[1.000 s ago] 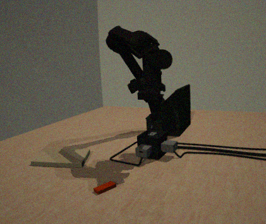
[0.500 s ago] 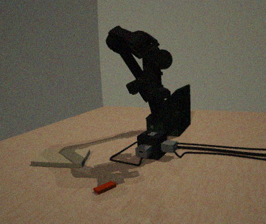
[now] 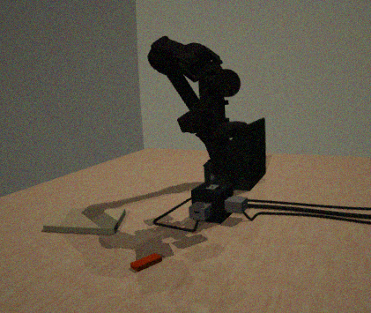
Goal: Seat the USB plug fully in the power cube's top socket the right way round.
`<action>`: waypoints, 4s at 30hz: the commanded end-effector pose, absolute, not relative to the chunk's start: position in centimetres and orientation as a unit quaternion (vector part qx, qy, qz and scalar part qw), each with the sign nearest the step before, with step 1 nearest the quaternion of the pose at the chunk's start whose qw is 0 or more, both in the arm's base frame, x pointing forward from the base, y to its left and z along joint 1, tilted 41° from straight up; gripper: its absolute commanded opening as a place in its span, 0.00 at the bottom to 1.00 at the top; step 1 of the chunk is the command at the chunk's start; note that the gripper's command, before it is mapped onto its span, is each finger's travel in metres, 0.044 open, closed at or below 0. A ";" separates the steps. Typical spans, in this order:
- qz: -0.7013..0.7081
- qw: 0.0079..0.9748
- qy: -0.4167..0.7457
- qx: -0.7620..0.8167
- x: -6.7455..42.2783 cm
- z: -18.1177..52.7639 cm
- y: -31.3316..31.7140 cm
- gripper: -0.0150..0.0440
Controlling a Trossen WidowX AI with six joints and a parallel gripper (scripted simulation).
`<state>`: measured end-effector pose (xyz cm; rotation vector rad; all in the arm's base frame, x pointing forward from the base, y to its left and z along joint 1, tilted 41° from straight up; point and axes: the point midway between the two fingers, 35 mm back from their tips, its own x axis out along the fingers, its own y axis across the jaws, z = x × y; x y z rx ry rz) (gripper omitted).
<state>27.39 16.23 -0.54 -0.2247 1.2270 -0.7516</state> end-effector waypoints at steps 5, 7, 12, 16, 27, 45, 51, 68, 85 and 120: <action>-0.287 0.733 0.592 -0.174 27.4 -0.6 16.2 0.25; -0.271 0.728 0.599 -0.194 27.4 -0.6 16.2 0.25; -0.232 0.714 0.615 -0.241 27.4 -0.6 16.2 0.25; -0.199 0.700 0.627 -0.278 27.4 -0.6 16.2 0.25; -0.107 0.653 0.649 -0.375 27.4 -0.6 16.2 0.25; 0.047 0.548 0.656 -0.518 27.4 -0.6 16.2 0.25; 0.099 0.505 0.650 -0.559 27.4 -0.6 16.2 0.25; 0.240 0.370 0.612 -0.657 27.4 -0.6 16.2 0.25; 0.306 0.294 0.582 -0.694 27.4 -0.6 16.2 0.25; 0.292 0.285 0.588 -0.699 27.5 -0.6 15.9 0.25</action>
